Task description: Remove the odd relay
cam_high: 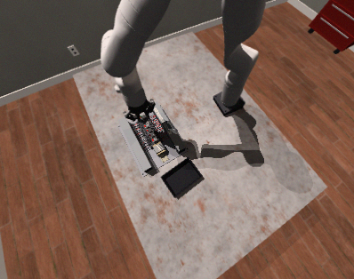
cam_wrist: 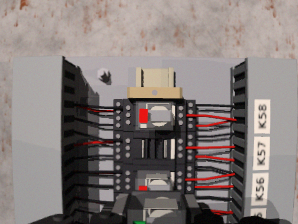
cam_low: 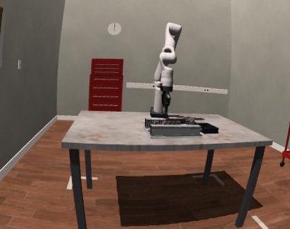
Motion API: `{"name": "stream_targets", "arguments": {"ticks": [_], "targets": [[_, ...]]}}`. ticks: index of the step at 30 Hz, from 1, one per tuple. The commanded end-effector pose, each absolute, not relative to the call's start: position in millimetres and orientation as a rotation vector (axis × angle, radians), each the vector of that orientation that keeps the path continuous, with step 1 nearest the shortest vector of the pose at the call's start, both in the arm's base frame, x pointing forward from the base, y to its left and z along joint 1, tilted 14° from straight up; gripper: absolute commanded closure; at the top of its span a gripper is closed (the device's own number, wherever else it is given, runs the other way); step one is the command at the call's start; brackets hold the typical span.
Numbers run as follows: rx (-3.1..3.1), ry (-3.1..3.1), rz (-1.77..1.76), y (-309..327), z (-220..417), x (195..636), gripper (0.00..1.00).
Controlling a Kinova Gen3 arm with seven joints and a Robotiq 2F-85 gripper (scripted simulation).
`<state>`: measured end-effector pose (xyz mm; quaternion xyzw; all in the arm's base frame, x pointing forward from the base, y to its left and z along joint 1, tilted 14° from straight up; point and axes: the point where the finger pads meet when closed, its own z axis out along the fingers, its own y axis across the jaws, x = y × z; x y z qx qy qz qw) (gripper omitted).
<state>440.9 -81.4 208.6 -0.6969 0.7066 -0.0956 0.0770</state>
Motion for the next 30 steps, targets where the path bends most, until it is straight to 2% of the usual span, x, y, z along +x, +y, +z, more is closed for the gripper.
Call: {"name": "stream_targets", "arguments": {"ticks": [1, 30], "targets": [[-2.087, 2.117, -0.289, -71, 209, 441, 1.0], [-2.087, 2.117, -0.289, 38, 204, 434, 1.0]]}}
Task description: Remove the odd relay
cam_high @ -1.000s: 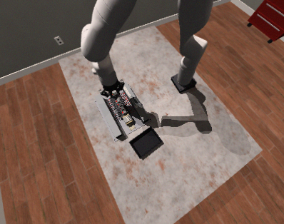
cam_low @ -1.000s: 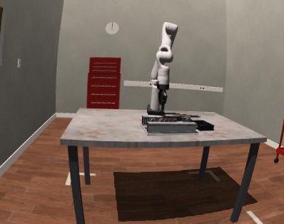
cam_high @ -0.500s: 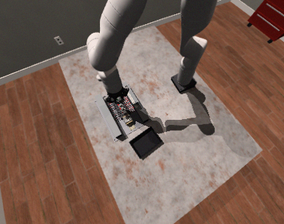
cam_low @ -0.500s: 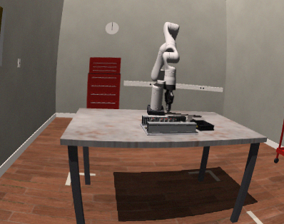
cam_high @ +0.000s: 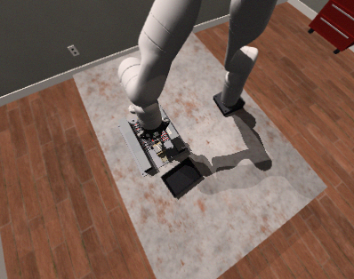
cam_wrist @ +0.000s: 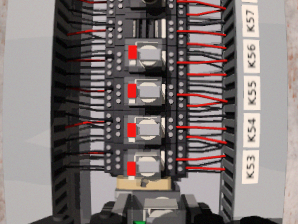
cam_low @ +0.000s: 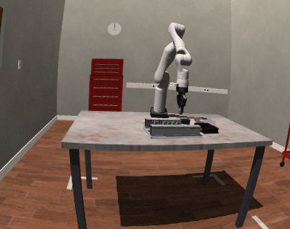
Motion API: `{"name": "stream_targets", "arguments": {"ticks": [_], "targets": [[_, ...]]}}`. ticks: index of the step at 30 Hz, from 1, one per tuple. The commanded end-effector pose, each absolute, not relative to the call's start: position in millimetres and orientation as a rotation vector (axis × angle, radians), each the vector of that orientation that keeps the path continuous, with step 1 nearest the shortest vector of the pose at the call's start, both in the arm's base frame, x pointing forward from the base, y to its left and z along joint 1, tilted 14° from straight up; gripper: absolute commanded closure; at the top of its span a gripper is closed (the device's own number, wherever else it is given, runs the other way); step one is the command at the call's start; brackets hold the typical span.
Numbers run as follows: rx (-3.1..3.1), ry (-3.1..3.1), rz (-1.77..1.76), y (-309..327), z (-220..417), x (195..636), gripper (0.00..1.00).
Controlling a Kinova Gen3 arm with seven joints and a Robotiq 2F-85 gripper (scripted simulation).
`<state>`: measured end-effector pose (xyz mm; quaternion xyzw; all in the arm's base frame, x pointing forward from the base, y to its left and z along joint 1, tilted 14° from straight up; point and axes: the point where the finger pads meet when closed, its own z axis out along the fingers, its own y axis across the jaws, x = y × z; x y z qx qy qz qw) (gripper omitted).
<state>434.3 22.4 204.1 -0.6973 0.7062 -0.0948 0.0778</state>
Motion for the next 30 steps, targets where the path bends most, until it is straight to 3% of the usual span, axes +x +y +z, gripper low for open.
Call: {"name": "stream_targets", "arguments": {"ticks": [1, 30], "targets": [[-2.087, 2.117, -0.289, 44, 204, 434, 1.0], [-2.087, 2.117, -0.289, 170, 198, 426, 1.0]]}}
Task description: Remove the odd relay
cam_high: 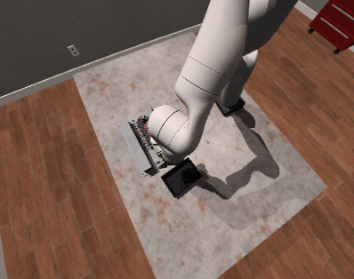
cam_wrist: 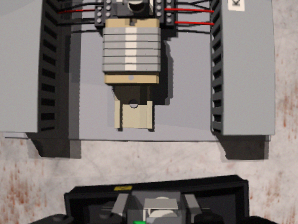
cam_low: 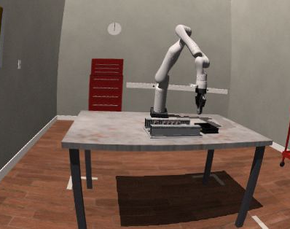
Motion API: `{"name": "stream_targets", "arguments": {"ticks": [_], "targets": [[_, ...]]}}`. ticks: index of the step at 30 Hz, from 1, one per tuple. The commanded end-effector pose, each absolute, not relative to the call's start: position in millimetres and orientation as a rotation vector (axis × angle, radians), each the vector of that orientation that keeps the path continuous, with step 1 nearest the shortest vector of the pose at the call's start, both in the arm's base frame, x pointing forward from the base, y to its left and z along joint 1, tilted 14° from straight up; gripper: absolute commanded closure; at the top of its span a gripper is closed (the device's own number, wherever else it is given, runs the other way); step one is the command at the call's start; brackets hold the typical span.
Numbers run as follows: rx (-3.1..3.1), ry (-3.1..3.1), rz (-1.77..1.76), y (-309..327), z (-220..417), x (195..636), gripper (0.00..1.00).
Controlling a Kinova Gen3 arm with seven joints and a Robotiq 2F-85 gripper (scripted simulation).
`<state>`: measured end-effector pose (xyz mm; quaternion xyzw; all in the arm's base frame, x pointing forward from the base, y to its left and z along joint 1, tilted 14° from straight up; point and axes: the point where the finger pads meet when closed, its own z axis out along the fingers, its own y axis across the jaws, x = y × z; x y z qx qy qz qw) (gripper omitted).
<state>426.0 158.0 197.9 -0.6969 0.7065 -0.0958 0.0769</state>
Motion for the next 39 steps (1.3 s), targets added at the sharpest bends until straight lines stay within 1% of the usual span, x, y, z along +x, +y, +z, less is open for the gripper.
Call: {"name": "stream_targets", "arguments": {"ticks": [1, 9, 19, 39], "targets": [[-2.087, 2.117, -0.289, 174, 198, 426, 1.0], [-2.087, 2.117, -0.289, 202, 196, 424, 1.0], [-2.087, 2.117, -0.289, 219, 196, 423, 1.0], [-2.087, 2.117, -0.289, 225, 195, 422, 1.0]]}}
